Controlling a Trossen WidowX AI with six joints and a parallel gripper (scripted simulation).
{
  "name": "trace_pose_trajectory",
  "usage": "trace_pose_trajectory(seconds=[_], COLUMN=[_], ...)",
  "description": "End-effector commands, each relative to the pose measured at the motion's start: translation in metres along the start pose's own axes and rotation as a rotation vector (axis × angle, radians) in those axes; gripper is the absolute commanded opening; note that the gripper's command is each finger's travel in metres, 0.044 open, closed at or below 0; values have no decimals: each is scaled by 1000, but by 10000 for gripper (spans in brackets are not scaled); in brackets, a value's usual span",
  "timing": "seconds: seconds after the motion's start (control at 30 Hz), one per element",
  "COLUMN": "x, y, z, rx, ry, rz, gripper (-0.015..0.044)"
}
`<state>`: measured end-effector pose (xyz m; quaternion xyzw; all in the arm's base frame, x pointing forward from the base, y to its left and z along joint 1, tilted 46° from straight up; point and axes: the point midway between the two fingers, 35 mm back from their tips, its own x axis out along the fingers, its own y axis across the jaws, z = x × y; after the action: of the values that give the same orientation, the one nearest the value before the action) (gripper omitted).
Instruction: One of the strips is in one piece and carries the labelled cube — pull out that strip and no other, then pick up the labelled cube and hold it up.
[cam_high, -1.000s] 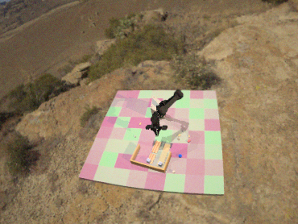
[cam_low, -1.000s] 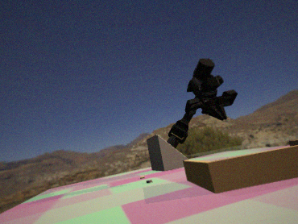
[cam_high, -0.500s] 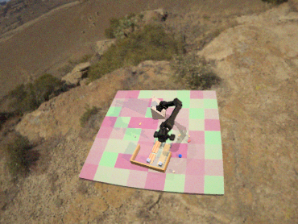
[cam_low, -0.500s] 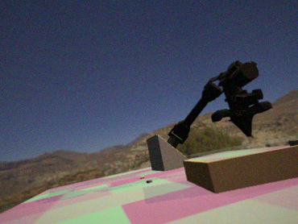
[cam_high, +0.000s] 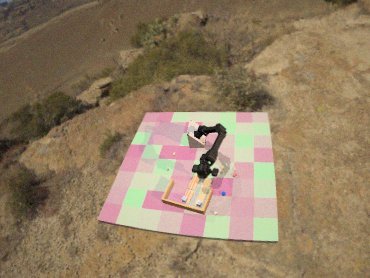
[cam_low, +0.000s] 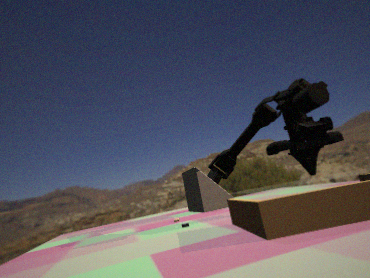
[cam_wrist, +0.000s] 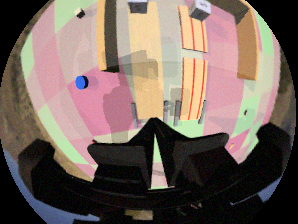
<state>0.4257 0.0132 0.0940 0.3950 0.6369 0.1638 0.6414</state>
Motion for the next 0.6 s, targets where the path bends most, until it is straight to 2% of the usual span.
trace_pose_trajectory(seconds=[0.0,0.57], x=[10,38], y=[0,2], z=[-1,-1], rx=[2,2], ry=[7,7], rz=[-6,-5], gripper=[0,0])
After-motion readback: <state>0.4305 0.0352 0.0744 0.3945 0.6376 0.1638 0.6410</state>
